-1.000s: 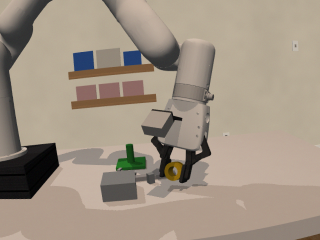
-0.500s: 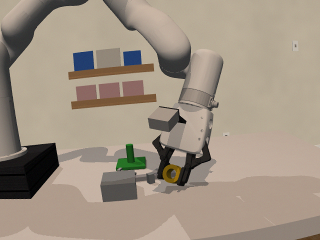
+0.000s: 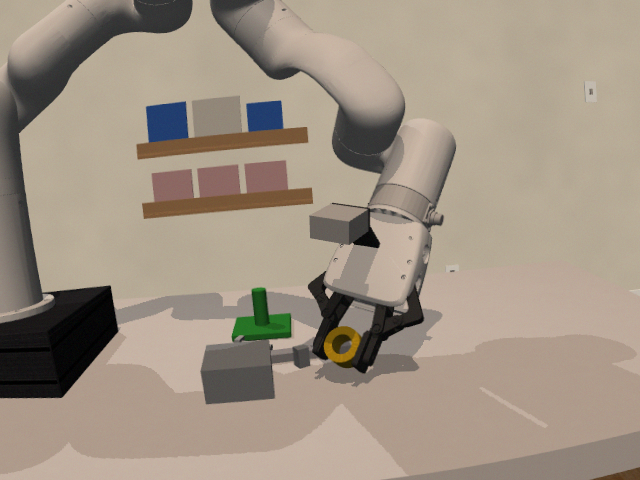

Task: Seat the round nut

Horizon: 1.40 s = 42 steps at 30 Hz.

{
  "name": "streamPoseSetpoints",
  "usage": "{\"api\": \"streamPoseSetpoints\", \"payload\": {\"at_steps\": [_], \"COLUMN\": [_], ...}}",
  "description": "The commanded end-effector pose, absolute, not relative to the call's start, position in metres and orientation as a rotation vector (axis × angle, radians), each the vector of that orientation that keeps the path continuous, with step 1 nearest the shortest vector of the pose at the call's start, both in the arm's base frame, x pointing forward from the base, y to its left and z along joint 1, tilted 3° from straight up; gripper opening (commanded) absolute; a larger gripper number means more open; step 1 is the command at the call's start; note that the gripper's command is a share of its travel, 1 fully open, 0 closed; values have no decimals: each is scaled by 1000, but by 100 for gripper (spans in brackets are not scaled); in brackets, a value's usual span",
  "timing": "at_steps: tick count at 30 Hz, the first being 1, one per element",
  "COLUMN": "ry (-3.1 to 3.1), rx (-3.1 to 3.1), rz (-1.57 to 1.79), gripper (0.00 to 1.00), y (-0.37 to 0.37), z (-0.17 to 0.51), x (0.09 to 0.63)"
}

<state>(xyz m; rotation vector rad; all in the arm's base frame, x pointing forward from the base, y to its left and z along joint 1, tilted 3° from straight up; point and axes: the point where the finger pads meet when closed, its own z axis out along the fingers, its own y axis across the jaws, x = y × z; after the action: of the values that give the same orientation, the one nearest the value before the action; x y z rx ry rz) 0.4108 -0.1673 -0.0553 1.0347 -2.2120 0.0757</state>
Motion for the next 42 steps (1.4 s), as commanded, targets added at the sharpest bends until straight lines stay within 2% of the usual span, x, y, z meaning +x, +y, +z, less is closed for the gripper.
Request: {"api": "streamPoseSetpoints", "payload": {"at_steps": [1, 42], "ry": [-2164, -1888], "rx": [1009, 851], "rz": [119, 435], "gripper": [0, 0], "y": [-169, -174], "z": [-52, -22], "x": [412, 424]}}
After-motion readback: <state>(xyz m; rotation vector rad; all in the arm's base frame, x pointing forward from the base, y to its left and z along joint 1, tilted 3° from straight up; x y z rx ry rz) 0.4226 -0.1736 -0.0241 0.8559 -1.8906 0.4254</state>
